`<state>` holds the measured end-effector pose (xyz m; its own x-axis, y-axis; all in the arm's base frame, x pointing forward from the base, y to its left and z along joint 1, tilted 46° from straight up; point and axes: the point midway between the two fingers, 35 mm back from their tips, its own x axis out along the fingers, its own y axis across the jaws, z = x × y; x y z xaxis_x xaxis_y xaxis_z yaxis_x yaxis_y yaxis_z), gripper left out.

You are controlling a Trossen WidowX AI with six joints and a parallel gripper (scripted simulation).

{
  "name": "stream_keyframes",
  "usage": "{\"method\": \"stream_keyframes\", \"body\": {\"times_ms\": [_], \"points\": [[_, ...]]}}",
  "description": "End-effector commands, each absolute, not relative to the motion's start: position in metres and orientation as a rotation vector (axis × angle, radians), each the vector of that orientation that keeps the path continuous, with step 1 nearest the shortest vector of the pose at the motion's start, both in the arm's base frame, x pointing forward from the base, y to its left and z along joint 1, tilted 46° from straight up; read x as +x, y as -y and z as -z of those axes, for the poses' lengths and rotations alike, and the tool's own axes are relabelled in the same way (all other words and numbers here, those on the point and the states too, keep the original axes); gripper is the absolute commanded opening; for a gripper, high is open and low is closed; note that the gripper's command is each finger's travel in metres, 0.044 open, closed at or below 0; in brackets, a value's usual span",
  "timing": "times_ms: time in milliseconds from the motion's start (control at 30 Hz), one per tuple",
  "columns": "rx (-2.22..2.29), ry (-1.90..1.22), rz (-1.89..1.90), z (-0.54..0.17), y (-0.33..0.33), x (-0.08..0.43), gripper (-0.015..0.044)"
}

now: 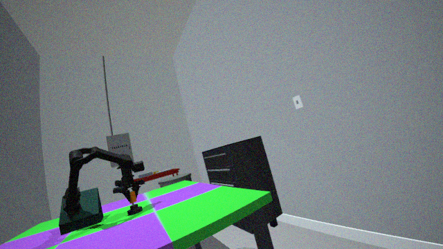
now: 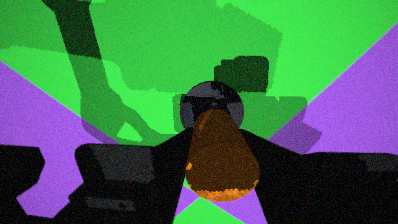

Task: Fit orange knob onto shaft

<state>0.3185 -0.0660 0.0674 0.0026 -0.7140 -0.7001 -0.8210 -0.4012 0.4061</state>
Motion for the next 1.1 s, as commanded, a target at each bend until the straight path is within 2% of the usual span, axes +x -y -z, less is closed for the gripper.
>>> {"method": "stream_keyframes", "body": {"times_ms": [0, 367, 600, 1067], "points": [[-2.137, -1.650, -1.367, -0.0670, 0.0669, 0.3144, 0.0000], [-2.142, -1.647, -1.377, -0.0710, 0.0635, 0.3138, 0.0000], [-2.244, -1.570, -1.602, -0.0705, 0.0642, 0.3150, 0.0000], [-2.245, -1.569, -1.604, -0.0692, 0.0650, 0.3221, 0.0000]]}}
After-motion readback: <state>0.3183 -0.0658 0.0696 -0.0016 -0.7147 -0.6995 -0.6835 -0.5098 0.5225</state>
